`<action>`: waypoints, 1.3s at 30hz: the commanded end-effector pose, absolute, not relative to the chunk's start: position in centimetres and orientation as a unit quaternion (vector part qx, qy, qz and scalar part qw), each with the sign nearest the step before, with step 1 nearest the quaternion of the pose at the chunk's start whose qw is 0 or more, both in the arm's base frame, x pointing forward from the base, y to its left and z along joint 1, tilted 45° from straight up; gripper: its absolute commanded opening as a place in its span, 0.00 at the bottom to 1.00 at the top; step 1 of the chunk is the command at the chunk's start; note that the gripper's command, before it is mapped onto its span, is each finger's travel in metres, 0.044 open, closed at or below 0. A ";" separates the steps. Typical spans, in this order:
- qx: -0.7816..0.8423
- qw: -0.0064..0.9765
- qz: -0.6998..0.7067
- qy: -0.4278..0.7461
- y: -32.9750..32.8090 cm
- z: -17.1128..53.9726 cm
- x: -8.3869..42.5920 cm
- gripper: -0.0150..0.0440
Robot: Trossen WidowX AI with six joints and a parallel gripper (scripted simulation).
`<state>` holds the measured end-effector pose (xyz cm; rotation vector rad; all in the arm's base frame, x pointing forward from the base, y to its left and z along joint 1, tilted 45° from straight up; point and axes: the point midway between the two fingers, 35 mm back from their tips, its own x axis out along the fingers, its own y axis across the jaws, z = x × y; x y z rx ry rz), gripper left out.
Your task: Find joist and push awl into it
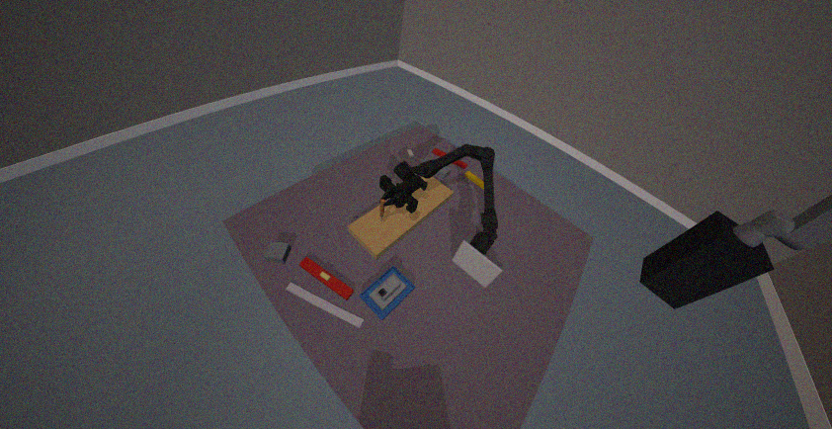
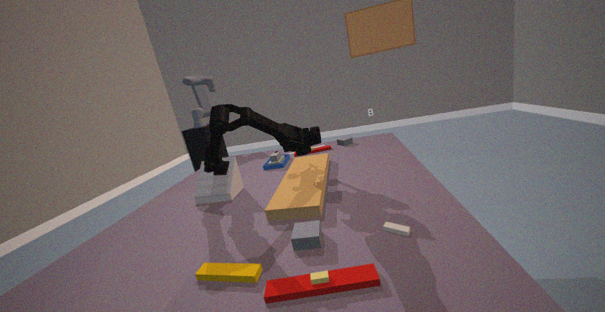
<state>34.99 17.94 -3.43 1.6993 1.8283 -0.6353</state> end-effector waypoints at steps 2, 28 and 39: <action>0.632 0.277 -0.233 0.685 17.7 -3.9 34.9 0.25; 0.631 0.278 -0.234 0.685 15.6 -6.1 35.2 0.25; 0.631 0.278 -0.234 0.685 14.3 -7.4 35.3 0.25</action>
